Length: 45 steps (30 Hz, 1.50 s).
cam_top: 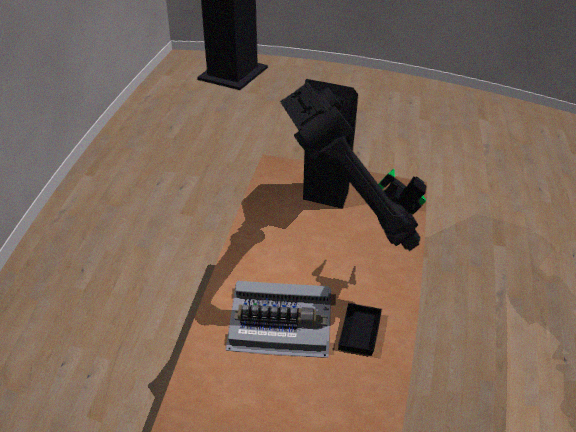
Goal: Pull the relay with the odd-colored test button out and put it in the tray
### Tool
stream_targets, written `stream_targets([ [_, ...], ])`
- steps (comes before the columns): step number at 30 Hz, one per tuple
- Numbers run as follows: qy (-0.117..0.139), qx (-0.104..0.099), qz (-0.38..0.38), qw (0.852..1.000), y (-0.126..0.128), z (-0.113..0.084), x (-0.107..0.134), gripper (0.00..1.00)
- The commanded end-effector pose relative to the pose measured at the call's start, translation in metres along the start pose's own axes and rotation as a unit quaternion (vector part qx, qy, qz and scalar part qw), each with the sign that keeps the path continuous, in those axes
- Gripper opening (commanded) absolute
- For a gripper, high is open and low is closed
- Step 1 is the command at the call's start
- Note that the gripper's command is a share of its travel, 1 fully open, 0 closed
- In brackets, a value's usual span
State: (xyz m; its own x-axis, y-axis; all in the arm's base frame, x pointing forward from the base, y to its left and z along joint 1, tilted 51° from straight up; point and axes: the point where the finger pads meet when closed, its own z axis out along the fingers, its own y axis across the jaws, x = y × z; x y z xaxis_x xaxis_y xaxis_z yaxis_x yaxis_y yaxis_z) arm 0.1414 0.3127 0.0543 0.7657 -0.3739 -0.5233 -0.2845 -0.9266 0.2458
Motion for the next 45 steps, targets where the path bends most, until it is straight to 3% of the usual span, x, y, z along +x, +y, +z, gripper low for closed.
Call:
stream_targets([
  [1, 0.001, 0.001, -0.002, 1.0, 0.0, -0.0008, -0.0018, 1.0],
  [17, 0.001, 0.001, -0.002, 1.0, 0.0, -0.0008, -0.0018, 1.0],
  [18, 0.0, 0.0, -0.005, 1.0, 0.0008, -0.0014, -0.0042, 0.59],
  [45, 0.0, 0.0, -0.005, 1.0, 0.0008, -0.0014, -0.0042, 0.59],
])
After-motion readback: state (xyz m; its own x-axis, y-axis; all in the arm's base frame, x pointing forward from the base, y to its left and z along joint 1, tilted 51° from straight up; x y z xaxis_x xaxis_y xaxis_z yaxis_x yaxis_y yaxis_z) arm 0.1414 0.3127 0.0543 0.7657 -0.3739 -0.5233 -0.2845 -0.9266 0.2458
